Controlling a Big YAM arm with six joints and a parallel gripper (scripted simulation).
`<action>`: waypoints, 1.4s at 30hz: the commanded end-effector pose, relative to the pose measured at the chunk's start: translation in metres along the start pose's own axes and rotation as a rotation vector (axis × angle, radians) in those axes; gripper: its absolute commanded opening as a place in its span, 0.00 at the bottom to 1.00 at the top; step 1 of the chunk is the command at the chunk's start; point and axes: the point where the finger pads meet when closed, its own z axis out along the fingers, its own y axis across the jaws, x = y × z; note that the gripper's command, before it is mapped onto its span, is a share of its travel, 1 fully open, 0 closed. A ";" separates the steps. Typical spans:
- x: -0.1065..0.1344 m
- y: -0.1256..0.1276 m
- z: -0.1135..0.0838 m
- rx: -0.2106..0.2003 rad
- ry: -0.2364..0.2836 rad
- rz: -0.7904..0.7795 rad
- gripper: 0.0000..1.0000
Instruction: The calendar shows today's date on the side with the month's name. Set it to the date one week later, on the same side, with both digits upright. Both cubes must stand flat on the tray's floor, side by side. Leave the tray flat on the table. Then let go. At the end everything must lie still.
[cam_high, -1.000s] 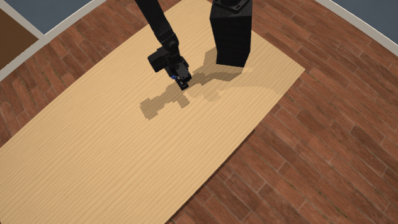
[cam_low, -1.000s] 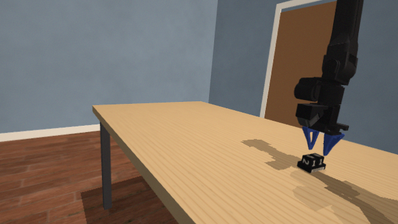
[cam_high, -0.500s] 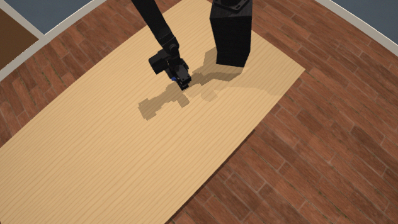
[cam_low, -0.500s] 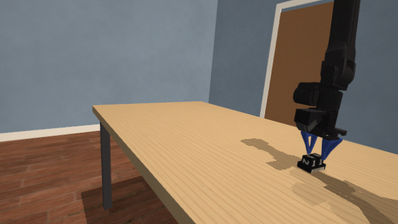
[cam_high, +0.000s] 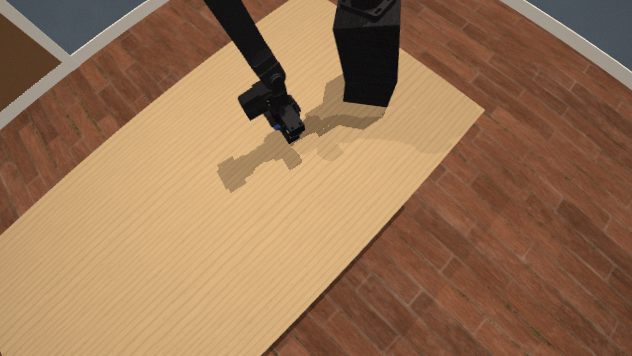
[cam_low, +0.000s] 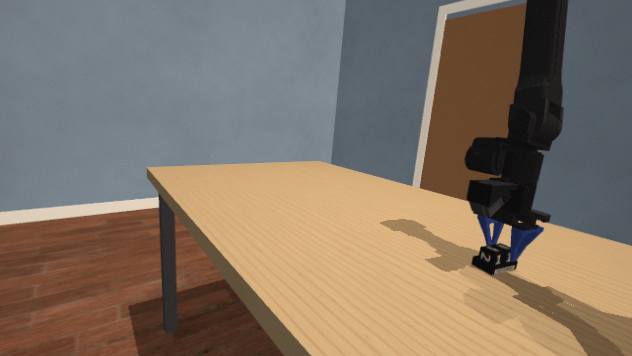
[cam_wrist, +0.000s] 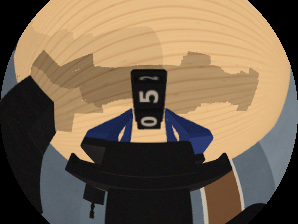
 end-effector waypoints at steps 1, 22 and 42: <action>0.001 0.000 0.003 0.001 -0.004 -0.005 0.46; 0.001 0.000 0.003 0.001 -0.004 -0.005 0.46; 0.001 0.000 0.003 0.001 -0.004 -0.004 0.26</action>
